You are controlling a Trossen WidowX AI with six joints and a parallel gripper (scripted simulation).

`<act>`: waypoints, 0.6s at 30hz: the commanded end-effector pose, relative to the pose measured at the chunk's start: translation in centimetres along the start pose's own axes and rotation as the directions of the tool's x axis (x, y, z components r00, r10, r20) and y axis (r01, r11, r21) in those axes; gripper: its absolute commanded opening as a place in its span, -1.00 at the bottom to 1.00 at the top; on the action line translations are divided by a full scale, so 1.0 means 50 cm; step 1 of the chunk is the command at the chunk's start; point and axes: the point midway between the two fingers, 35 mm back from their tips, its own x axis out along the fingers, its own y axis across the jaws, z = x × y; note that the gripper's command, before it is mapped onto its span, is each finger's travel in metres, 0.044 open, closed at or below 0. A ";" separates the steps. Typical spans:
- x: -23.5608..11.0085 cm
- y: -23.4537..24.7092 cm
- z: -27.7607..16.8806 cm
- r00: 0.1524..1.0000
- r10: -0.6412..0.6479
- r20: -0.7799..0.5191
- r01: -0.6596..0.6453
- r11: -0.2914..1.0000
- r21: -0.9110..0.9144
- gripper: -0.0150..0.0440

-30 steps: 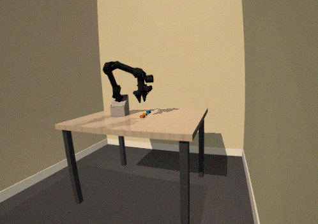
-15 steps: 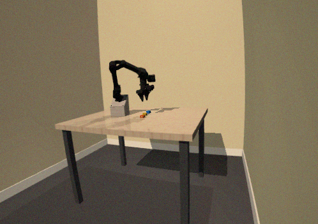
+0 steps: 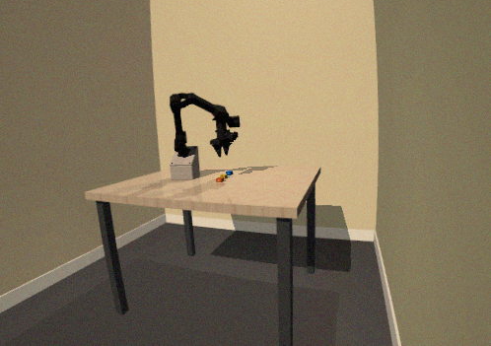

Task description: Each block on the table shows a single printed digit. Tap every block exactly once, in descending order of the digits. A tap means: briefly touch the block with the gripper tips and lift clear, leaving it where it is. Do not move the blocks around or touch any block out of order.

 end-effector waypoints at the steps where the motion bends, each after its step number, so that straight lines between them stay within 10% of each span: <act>1: 0.002 0.001 -0.003 1.000 0.001 -0.005 -0.001 1.000 0.003 0.86; 18: 0.000 0.223 -0.040 1.000 0.007 -0.005 -0.007 1.000 0.003 0.86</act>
